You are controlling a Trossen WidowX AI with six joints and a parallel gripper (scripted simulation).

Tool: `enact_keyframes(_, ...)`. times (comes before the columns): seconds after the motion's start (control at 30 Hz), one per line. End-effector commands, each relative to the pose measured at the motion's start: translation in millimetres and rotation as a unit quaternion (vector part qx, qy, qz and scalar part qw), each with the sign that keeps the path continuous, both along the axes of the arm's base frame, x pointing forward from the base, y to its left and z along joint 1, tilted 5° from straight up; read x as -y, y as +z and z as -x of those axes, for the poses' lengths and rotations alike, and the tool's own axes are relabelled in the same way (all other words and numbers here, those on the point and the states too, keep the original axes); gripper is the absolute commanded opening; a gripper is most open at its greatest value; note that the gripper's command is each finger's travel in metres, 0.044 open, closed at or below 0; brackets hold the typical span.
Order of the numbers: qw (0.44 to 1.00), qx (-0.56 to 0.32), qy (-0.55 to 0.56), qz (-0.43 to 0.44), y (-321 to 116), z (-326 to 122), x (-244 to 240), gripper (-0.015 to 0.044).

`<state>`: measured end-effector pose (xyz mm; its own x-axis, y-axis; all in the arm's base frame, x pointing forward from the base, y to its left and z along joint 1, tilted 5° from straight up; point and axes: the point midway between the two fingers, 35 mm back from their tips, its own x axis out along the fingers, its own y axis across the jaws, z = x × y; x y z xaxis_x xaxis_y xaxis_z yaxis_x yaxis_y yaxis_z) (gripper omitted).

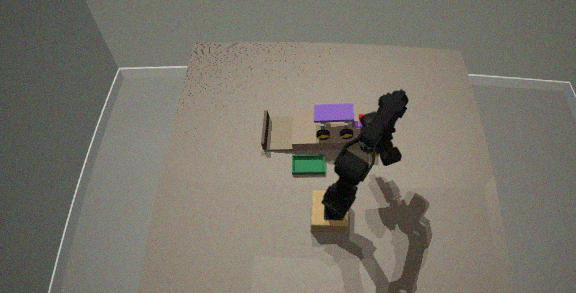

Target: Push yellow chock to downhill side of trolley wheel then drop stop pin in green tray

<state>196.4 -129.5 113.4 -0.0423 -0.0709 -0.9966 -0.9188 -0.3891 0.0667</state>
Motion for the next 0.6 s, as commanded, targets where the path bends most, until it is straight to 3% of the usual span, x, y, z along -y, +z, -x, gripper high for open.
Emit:
enact_keyframes(0.0, 1.0, 0.004, -0.003, 0.004, 14.0, -3.0, 1.6, 0.0)
enact_keyframes(0.33, 1.0, 0.004, -0.006, 0.004, 23.4, -4.9, 2.5, 0.0)
enact_keyframes(0.57, 0.994, 0.012, -0.108, 0.008, 23.5, -4.9, 2.5, 0.0)
